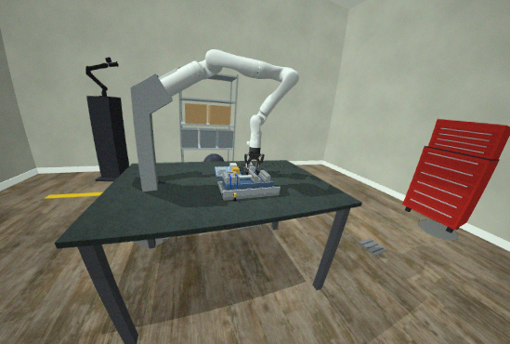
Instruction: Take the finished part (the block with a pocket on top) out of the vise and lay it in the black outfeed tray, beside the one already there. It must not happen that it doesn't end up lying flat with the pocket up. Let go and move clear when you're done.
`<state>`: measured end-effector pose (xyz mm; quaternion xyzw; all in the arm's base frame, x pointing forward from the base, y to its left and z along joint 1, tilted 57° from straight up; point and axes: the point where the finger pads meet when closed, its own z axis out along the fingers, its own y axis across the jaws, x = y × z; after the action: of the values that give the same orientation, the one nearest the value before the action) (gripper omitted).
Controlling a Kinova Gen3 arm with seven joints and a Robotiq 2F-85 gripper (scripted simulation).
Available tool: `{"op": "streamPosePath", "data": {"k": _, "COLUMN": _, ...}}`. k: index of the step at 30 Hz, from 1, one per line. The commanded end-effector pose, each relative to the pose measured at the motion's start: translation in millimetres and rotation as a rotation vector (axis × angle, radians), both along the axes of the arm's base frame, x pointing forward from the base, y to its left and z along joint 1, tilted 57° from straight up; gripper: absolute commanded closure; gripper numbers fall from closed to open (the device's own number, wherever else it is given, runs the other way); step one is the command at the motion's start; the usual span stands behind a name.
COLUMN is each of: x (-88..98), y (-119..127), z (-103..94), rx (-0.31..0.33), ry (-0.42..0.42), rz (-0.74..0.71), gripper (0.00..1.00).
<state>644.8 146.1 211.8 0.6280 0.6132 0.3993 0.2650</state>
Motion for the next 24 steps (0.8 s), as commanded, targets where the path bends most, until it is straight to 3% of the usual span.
{"op": "streamPosePath", "data": {"k": 1, "x": 2.0, "y": 0, "z": 1.4, "rx": -0.009, "ry": -0.007, "rz": 0.004, "gripper": 0.33}}
{"op": "streamPosePath", "data": {"k": 17, "x": 1.7, "y": 0, "z": 1.3, "rx": -0.009, "ry": -0.007, "rz": 0.004, "gripper": 0.33}}
{"op": "streamPosePath", "data": {"k": 24, "x": -8.2, "y": -2, "z": 4.8, "rx": -0.011, "ry": -0.003, "rz": 0.006, "gripper": 0.33}}
